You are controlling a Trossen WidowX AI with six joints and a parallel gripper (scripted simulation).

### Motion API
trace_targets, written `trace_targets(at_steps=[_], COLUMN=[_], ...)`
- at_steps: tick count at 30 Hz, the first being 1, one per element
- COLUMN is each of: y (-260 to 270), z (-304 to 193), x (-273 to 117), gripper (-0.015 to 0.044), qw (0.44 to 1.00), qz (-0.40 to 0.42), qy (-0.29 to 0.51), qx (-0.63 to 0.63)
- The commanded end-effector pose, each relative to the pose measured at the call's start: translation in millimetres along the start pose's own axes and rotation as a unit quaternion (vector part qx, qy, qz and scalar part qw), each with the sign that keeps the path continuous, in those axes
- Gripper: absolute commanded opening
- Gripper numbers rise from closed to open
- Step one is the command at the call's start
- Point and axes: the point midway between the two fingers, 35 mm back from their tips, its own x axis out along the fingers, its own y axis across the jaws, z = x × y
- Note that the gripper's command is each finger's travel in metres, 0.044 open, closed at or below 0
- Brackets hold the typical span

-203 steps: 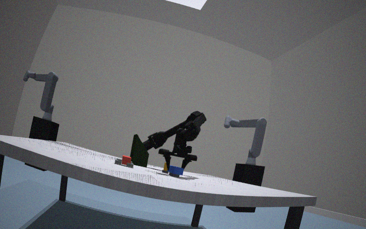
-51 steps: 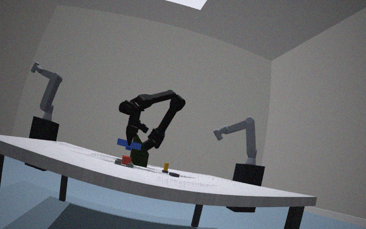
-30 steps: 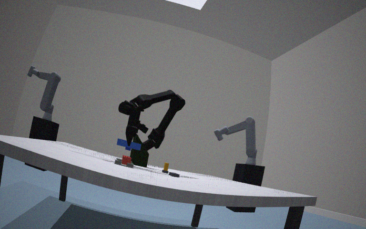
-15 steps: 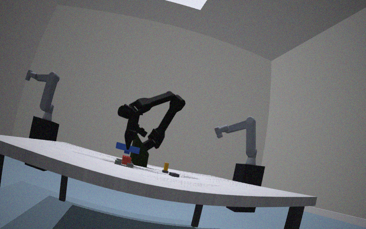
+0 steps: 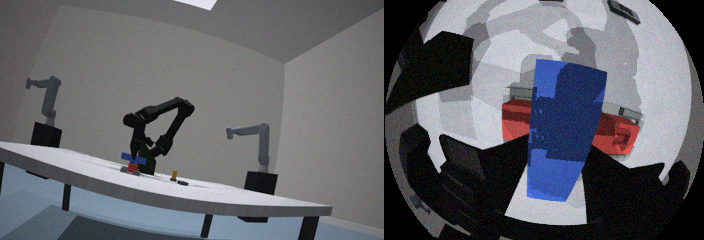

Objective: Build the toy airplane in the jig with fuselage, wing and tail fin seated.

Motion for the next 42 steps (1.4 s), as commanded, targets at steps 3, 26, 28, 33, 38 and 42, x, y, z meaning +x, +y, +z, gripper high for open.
trace_targets(at_steps=[3,26,28,33,38,42], y=[1,0,0,0,0,-2], z=[1,0,0,0,0,-3], x=[2,1,1,1,1,-25], gripper=[0.0196,0.0267,0.0320,0.0440,0.0440,0.0440], qw=[1.000,1.000,1.000,1.000,1.000,1.000], qz=[0.001,0.000,0.000,0.000,0.000,-0.001], qy=[-0.002,0.000,0.000,0.000,0.000,0.003], qx=[0.003,0.000,0.000,0.000,0.000,0.003])
